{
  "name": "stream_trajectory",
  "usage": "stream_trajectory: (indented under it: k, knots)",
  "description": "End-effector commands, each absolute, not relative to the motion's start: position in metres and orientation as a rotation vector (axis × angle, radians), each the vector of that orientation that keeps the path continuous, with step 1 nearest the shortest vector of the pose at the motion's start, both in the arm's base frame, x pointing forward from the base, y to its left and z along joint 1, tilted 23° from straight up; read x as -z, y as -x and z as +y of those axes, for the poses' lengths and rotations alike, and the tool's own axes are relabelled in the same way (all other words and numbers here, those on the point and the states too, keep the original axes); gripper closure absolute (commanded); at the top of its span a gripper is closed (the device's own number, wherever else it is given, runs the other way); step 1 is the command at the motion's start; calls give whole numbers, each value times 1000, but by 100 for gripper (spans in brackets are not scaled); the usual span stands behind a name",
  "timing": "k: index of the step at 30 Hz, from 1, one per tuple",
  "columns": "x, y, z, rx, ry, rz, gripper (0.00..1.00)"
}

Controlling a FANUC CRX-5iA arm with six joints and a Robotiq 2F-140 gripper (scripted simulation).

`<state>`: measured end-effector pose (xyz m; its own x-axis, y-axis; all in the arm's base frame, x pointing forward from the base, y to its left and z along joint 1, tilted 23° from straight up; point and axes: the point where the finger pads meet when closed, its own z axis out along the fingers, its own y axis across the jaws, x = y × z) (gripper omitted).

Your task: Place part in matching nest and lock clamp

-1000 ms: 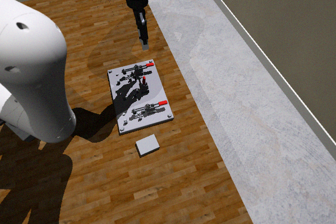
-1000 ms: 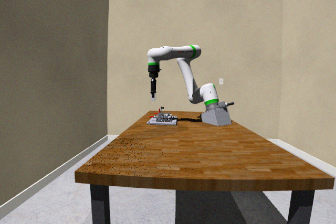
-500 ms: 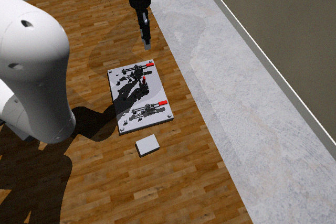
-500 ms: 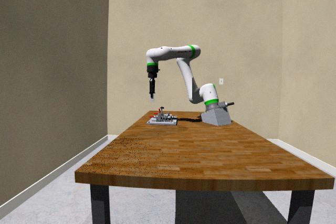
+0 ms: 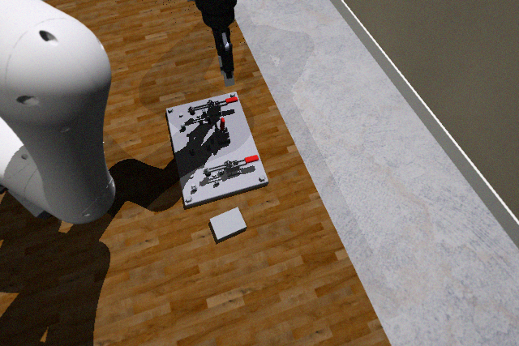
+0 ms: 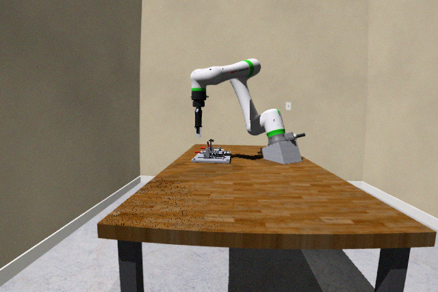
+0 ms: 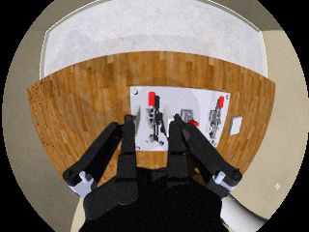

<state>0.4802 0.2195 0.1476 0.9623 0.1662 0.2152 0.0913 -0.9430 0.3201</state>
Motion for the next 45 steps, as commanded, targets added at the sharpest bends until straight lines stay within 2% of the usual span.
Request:
stream_trajectory:
  k: [1, 19, 45]
  knots:
    - [-134, -484, 215, -346, -2802, 189, 72]
    - [-84, -498, 200, -346, -2802, 189, 72]
    - [-78, -500, 198, -346, -2802, 189, 72]
